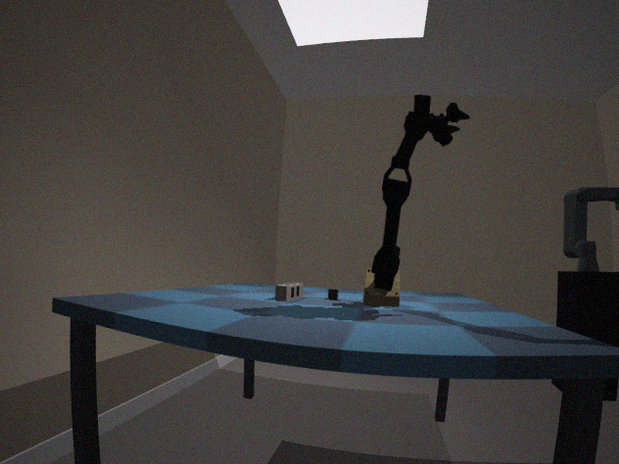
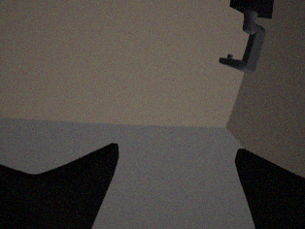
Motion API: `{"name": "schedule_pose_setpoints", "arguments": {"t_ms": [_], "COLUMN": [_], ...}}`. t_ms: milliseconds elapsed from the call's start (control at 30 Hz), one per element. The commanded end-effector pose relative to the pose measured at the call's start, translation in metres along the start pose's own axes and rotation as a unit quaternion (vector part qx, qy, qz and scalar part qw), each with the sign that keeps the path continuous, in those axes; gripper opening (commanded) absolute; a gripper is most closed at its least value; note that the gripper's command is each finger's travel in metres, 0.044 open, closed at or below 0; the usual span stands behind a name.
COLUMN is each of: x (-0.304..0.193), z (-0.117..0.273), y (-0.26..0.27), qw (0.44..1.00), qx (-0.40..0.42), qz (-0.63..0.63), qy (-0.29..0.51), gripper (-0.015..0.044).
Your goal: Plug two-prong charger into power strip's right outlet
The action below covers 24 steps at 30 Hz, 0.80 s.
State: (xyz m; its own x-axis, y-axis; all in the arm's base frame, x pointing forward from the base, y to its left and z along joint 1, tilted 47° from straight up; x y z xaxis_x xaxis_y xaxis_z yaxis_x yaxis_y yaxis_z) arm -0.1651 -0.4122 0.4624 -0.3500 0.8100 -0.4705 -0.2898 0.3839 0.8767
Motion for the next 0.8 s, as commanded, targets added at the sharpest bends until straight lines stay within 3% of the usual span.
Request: {"name": "schedule_pose_setpoints", "arguments": {"t_ms": [0, 367, 767], "x": [0.000, -0.023, -0.037], "z": [0.000, 0.021, 0.074], "y": [-0.001, -0.083, -0.186], "qw": [1.000, 0.976, 0.876], "qx": [-0.001, -0.103, -0.210], "qz": [0.002, 0.180, 0.388], "qy": [0.001, 0.073, 0.193], "gripper": [0.0426, 0.0440, 0.0440]}}
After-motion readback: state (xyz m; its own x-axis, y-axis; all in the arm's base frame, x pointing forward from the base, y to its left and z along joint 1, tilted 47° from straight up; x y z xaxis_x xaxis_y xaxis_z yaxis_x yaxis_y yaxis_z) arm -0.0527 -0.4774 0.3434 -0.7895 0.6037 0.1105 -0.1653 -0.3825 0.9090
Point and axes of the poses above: the point midway between the two fingers, 35 mm back from their tips, its own z axis back along the fingers, its own y axis across the jaws, x = y × z, the point moved 5 cm from there along z, back along the fingers, and after that the axes turned 9 degrees about z, right-handed, at the moved point
